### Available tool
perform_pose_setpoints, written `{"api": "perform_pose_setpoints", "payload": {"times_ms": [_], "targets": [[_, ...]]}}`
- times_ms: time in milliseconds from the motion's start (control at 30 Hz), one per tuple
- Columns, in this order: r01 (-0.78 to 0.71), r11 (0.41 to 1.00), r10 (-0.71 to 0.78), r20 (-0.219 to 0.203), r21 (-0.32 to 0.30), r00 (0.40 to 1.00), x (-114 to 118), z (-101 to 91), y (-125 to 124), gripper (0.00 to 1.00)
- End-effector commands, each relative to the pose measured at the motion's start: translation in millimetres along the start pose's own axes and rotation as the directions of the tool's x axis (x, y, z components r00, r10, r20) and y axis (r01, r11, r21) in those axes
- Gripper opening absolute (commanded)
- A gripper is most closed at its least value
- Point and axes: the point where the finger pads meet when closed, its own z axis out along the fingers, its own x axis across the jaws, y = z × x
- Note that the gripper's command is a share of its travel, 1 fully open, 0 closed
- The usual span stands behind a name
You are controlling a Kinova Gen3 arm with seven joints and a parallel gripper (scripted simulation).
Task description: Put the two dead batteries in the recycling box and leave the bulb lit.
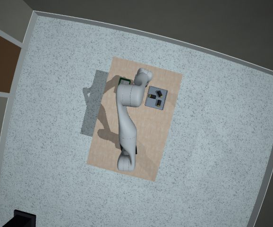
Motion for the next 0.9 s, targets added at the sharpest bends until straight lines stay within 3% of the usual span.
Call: {"api": "perform_pose_setpoints", "payload": {"times_ms": [0, 400, 733, 867], "targets": [[-0.002, 1.0, 0.002, -0.009, 0.006, 1.0, 3.4, -1.0, -1.8, 0.57], [-0.003, 1.0, 0.003, 0.006, 0.006, 1.0, -1.9, -43.6, -1.6, 0.57], [-0.003, 1.0, 0.003, -0.001, 0.006, 1.0, 0.3, -47.0, -1.4, 0.57], [-0.003, 1.0, 0.003, 0.005, 0.006, 1.0, -1.5, -71.9, -1.4, 0.57]]}}
